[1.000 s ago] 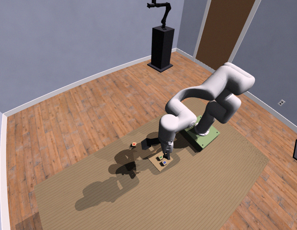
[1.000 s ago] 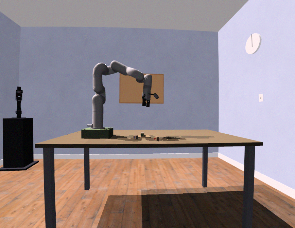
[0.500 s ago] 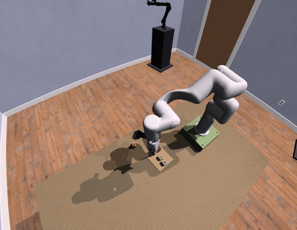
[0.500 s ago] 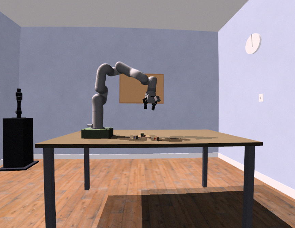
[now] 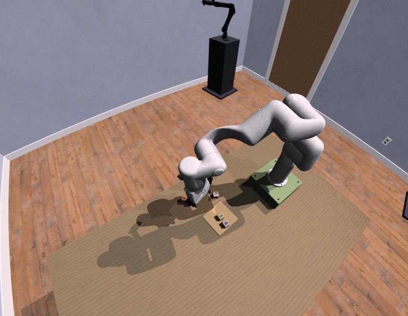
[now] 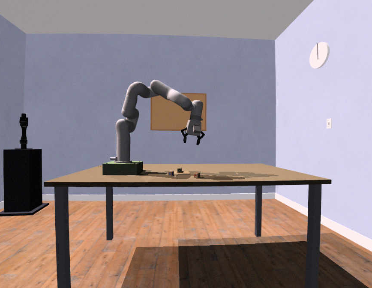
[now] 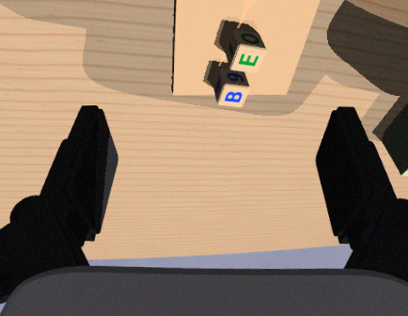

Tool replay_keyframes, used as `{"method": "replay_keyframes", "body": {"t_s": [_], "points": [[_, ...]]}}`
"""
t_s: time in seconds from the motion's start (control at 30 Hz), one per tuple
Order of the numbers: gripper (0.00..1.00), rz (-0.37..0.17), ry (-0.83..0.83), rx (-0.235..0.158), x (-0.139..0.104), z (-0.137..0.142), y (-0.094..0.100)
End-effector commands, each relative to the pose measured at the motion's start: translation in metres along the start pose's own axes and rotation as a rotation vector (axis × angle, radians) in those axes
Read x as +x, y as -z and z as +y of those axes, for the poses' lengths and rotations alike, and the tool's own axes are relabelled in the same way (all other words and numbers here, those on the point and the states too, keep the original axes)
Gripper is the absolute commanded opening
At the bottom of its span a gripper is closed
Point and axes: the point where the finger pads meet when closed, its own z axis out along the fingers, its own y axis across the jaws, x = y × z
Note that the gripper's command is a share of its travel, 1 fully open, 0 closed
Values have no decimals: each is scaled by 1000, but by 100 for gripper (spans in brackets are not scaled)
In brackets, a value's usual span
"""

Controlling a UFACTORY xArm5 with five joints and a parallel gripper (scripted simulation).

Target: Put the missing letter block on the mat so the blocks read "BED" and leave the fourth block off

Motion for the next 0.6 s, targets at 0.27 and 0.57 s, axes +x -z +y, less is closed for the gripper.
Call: {"method": "replay_keyframes", "body": {"t_s": [0.27, 0.57], "points": [[100, -24, -372, -30, 51, -3, -30], [100, -39, -662, -60, 90, 1, -59]]}}
